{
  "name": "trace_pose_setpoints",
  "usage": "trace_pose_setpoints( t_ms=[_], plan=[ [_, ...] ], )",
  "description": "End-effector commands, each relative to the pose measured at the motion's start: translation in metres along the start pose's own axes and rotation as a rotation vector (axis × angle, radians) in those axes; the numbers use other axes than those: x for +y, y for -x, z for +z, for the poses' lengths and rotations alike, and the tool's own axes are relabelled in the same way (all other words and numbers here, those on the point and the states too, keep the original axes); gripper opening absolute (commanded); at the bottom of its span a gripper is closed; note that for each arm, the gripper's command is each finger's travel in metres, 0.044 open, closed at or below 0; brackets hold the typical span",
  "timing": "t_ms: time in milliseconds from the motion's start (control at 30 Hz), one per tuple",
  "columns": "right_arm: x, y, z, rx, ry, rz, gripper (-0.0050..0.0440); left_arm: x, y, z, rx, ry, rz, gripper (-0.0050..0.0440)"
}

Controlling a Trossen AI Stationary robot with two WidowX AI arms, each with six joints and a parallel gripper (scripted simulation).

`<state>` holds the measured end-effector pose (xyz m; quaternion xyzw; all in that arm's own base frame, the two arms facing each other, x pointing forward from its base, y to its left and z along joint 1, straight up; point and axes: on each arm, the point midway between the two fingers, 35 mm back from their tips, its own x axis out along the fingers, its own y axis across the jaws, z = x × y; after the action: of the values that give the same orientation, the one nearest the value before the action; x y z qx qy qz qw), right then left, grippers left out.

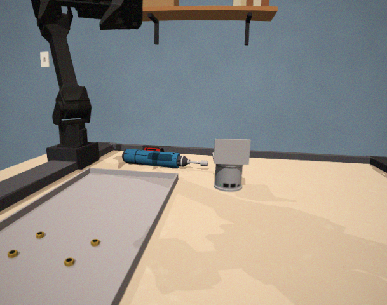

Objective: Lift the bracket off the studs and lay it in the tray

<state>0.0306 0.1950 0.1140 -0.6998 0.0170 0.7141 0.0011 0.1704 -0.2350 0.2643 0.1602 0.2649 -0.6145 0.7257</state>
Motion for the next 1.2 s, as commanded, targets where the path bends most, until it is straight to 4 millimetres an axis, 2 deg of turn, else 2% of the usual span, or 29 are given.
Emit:
trace_pose_setpoints(
  t_ms=[0,633,733,900,1033,1100,1167],
  plan=[
    [-0.002,0.004,0.0,0.003,0.0,-0.019,0.044,-0.001,0.004,0.005,-0.013,-0.011,0.006,0.044],
    [-0.003,0.005,-0.001,0.003,-0.011,-0.025,0.044,0.001,0.004,0.003,-0.009,-0.003,0.012,0.044],
    [-0.007,0.013,-0.009,0.006,-0.097,-0.073,0.044,0.017,0.004,-0.006,0.025,0.056,0.057,0.044],
    [-0.011,0.027,-0.037,0.007,-0.375,-0.173,0.044,0.062,0.01,-0.027,0.103,0.211,0.206,0.044],
    [-0.011,0.038,-0.056,0.007,-0.565,-0.243,0.044,0.091,0.013,-0.043,0.158,0.314,0.296,0.044],
    [-0.011,0.038,-0.056,0.007,-0.565,-0.243,0.044,0.091,0.013,-0.043,0.158,0.314,0.296,0.044],
    [-0.01,0.044,-0.066,0.008,-0.662,-0.279,0.044,0.105,0.014,-0.05,0.183,0.361,0.338,0.044]
  ],
)
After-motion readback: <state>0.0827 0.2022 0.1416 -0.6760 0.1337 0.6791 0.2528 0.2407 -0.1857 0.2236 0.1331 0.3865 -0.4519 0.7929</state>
